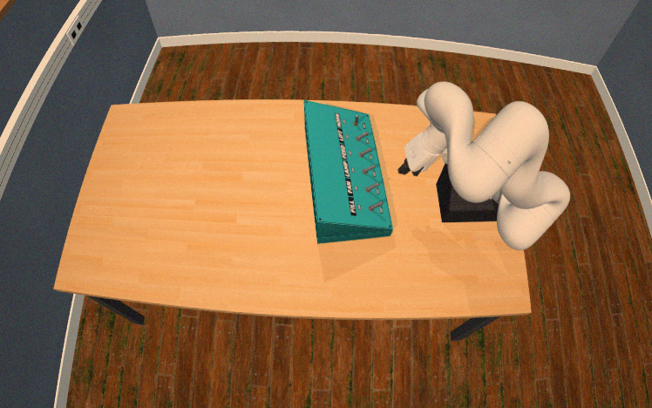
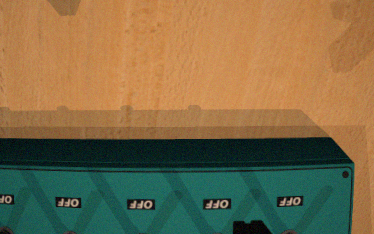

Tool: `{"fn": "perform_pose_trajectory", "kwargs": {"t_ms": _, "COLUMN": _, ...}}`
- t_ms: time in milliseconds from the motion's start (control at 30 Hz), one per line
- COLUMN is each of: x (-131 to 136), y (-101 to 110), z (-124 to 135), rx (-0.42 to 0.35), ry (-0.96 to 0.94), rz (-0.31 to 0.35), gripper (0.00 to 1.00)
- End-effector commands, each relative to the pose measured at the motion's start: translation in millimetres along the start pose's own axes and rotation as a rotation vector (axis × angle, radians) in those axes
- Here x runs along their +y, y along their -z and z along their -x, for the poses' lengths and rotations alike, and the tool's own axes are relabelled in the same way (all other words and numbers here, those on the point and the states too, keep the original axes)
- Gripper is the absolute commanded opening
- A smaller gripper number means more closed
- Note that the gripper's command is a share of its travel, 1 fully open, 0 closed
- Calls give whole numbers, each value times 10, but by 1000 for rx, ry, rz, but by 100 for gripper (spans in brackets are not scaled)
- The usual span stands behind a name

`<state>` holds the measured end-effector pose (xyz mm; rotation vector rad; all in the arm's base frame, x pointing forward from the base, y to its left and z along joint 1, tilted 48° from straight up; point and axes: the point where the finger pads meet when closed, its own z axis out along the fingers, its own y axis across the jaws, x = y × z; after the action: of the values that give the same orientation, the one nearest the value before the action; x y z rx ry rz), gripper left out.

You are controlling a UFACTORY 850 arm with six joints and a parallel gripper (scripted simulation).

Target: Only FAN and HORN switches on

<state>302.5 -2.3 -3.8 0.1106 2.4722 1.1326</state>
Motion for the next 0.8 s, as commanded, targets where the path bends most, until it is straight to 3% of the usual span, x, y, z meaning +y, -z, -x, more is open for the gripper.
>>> {"fn": "perform_pose_trajectory", "kwargs": {"t_ms": 0, "x": -4, "y": -123, "z": 9, "rx": -1, "ry": 1, "rz": -1, "gripper": 0}}
{"fn": "perform_pose_trajectory", "kwargs": {"t_ms": 767, "x": -2, "y": -839, "z": 14, "rx": -1, "ry": 1, "rz": -1, "gripper": 0}}
